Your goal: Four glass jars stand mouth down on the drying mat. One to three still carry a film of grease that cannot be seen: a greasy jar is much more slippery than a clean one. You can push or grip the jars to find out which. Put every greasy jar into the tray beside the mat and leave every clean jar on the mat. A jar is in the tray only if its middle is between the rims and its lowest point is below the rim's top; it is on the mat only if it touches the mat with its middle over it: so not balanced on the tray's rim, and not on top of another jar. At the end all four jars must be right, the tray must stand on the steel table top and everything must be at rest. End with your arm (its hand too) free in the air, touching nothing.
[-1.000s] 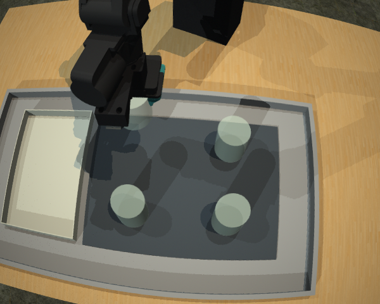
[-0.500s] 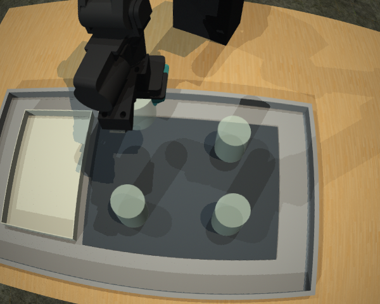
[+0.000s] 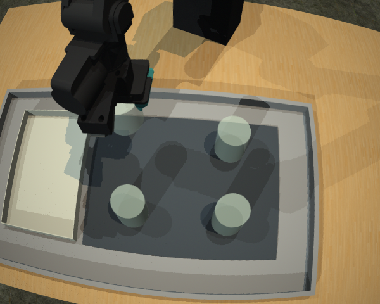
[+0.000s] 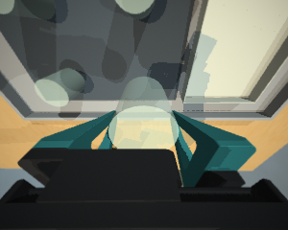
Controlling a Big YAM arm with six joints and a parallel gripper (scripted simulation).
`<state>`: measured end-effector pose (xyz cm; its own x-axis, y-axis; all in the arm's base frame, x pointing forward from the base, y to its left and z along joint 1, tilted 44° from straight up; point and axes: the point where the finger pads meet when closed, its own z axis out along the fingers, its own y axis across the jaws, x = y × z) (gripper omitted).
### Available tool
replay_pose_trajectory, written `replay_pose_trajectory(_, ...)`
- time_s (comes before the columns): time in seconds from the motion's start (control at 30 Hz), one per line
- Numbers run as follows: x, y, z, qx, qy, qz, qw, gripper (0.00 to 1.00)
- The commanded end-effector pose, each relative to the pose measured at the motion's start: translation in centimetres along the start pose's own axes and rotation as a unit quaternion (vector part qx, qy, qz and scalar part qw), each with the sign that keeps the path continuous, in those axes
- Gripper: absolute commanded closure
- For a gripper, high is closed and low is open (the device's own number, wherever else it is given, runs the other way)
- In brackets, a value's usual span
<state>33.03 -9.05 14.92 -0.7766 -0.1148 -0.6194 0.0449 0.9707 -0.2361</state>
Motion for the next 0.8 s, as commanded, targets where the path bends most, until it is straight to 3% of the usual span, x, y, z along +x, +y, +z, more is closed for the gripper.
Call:
replay_pose_trajectory(0.0,-2.2,-2.1,-0.9,0.01,-0.015,-0.008,1.0,1.0)
replay_pose_trajectory(0.77,-4.0,-8.1,-1.0,0.01,-0.015,-0.008,1.0,1.0)
